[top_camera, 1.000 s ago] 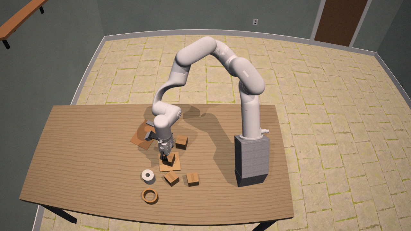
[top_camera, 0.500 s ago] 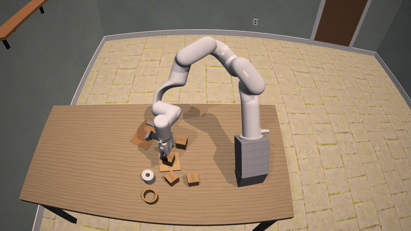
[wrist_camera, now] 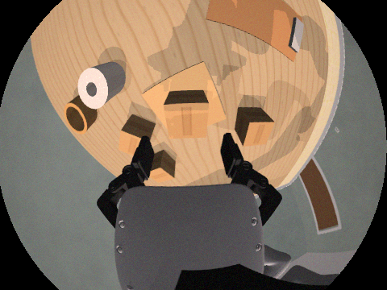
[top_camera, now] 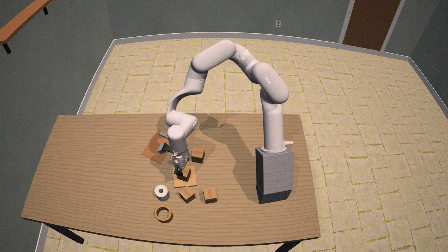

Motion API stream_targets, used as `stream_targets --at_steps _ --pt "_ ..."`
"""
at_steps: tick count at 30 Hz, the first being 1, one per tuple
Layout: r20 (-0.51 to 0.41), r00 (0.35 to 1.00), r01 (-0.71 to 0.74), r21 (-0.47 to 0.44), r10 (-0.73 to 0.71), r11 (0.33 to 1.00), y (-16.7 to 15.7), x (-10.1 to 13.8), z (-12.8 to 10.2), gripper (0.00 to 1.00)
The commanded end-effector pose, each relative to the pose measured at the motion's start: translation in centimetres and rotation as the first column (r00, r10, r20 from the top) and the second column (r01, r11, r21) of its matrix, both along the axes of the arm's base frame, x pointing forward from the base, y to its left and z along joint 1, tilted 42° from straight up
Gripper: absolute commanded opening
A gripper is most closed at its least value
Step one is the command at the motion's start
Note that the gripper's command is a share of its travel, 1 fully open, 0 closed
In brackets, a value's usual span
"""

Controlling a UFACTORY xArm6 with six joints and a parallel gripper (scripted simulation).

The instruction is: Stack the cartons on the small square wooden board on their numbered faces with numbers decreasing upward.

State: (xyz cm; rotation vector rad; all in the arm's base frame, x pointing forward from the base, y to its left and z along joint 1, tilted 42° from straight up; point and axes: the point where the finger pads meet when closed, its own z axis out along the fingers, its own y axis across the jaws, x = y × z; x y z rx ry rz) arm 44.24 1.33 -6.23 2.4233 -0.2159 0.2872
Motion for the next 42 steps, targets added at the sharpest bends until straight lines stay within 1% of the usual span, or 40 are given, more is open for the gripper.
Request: stream_targets --at_steps 1,10,11,12,14,15,16,17,19,21,24,25,42 --pt "0.003 1.000 -0.002 0.001 0.002 1.000 0.1 0.1 0.1 1.00" --pt "0.003 1.000 -0.002 0.001 0.002 1.000 0.1 0.1 0.1 1.00" --pt "-0.001 1.000 -0.006 0.001 0.006 1.000 0.3 0.0 0.0 1.00" --pt "-0.021 0.999 -0.029 0.000 0.029 1.000 1.1 -0.8 -0.6 1.00" --pt "-0.021 0.999 -0.029 0.000 0.029 1.000 1.1 -0.8 -0.6 1.00" --pt "-0.063 0.995 -0.078 -0.003 0.077 0.997 2.7 -2.6 -1.8 1.00" --pt "-0.122 0.982 -0.145 -0.007 0.143 0.989 4.6 -5.2 -3.3 1.00" --pt "-0.185 0.960 -0.217 -0.011 0.212 0.976 4.7 -5.9 -3.6 1.00" --pt "-0.238 0.934 -0.278 -0.019 0.266 0.960 5.3 -7.7 -4.2 1.00" --pt "-0.304 0.893 -0.352 -0.018 0.331 0.936 6.4 -10.1 -5.4 1.00" --pt "-0.304 0.893 -0.352 -0.018 0.331 0.936 8.1 -13.4 -7.0 1.00" --pt "-0.304 0.893 -0.352 -0.018 0.331 0.936 8.5 -14.1 -7.3 1.00" --pt "-0.304 0.893 -0.352 -0.018 0.331 0.936 8.5 -14.1 -7.4 1.00"
